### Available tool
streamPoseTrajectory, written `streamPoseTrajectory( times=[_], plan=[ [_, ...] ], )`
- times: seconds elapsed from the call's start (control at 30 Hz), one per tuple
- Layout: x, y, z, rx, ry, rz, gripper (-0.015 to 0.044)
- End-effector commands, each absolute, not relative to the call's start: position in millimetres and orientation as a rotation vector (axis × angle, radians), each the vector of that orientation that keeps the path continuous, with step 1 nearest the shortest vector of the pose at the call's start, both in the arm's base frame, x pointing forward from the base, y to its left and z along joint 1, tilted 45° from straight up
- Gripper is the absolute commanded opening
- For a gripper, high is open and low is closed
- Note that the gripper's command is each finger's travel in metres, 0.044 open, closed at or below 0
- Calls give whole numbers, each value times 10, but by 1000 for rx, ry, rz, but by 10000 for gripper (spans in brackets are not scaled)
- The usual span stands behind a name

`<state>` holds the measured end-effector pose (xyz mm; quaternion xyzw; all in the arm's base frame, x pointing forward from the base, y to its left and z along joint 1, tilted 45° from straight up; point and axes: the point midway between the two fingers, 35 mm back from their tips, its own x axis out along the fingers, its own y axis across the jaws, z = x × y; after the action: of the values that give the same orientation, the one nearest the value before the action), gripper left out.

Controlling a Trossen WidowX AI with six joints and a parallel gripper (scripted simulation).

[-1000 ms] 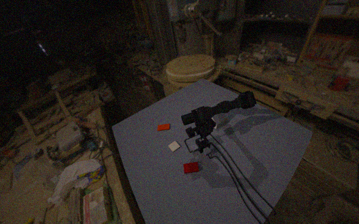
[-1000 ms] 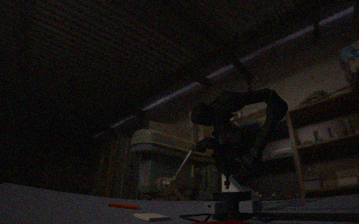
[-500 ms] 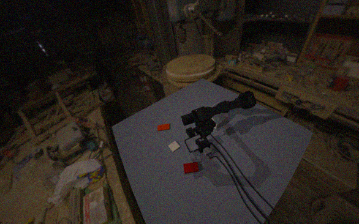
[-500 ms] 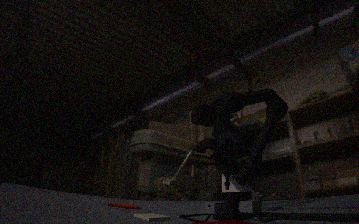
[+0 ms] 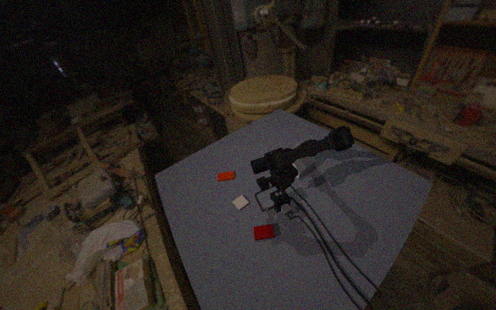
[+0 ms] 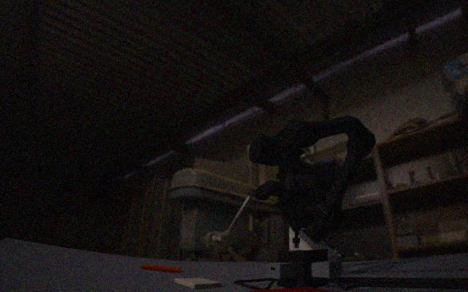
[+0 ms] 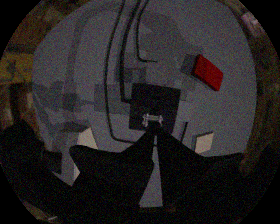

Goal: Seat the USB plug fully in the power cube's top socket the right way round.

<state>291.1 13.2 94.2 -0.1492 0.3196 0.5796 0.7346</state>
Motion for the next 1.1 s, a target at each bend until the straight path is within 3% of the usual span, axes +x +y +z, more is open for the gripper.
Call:
streamPoseTrajectory(
  times=[0.0,1.07],
  plan=[
    [2908,141,932,-321,704,1273,0],
    [2912,168,906,-320,703,1273,0]
  ],
)
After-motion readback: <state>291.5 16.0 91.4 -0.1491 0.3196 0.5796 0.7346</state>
